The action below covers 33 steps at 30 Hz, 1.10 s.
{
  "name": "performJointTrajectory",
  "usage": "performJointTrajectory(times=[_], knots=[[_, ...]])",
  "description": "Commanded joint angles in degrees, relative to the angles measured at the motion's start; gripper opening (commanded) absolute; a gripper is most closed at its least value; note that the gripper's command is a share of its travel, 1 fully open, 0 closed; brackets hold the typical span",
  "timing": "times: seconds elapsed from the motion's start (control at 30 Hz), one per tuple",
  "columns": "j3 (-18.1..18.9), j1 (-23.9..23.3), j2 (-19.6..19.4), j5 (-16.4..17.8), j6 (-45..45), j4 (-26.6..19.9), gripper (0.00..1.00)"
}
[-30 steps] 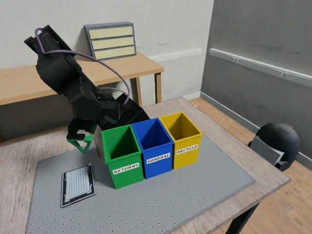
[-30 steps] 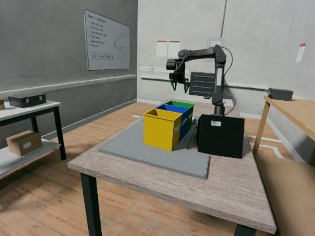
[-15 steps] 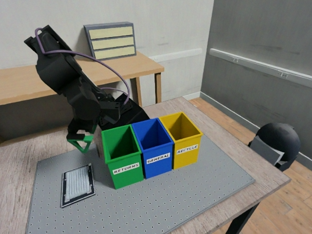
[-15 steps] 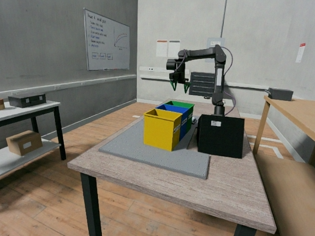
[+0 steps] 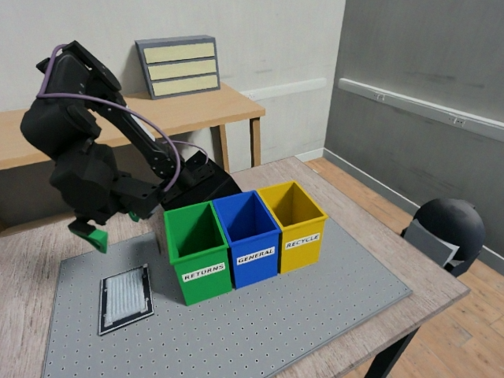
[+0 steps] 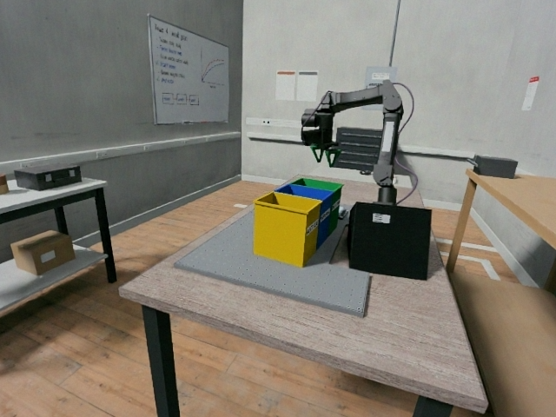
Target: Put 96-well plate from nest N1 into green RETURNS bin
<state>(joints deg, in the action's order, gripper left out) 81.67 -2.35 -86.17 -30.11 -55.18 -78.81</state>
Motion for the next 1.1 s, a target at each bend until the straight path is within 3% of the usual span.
performJointTrajectory(times=[0.0, 0.43, 0.7, 0.83, 1.07], knots=[[1.61, -0.61, 1.56, 1.85, 3.57, 1.58, 1.0], [1.88, -9.74, 3.98, 6.63, 18.32, 3.12, 1.0], [0.48, -16.57, 5.62, 9.0, 22.72, 4.45, 1.0], [0.07, -16.97, 5.75, 10.15, 28.51, 4.64, 1.0], [-0.19, -15.99, 5.82, 9.93, 29.04, 4.77, 1.0]])
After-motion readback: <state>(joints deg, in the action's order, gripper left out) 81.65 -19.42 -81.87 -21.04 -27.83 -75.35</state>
